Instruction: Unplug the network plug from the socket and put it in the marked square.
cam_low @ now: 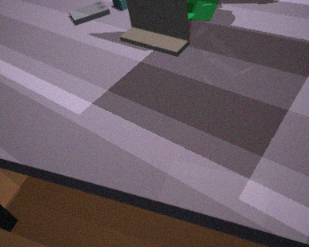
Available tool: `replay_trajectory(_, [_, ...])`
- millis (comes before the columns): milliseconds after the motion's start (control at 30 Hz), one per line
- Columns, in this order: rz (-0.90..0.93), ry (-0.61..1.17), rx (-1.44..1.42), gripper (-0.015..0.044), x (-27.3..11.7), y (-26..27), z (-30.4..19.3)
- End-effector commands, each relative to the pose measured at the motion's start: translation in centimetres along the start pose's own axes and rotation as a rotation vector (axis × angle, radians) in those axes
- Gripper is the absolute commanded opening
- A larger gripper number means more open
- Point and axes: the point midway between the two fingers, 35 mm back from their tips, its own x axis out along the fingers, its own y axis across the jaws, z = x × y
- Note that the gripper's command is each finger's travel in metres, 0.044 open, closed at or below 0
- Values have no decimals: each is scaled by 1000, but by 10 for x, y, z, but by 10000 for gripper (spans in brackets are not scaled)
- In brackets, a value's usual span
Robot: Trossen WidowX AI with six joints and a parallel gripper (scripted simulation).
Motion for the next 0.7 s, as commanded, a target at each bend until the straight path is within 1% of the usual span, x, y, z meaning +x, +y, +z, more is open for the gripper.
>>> replay_trajectory(0, [3, -4, 4, 0, -2, 0, 0])
replay_trajectory(667, [2, -4, 4, 0, -8, 0, -3])
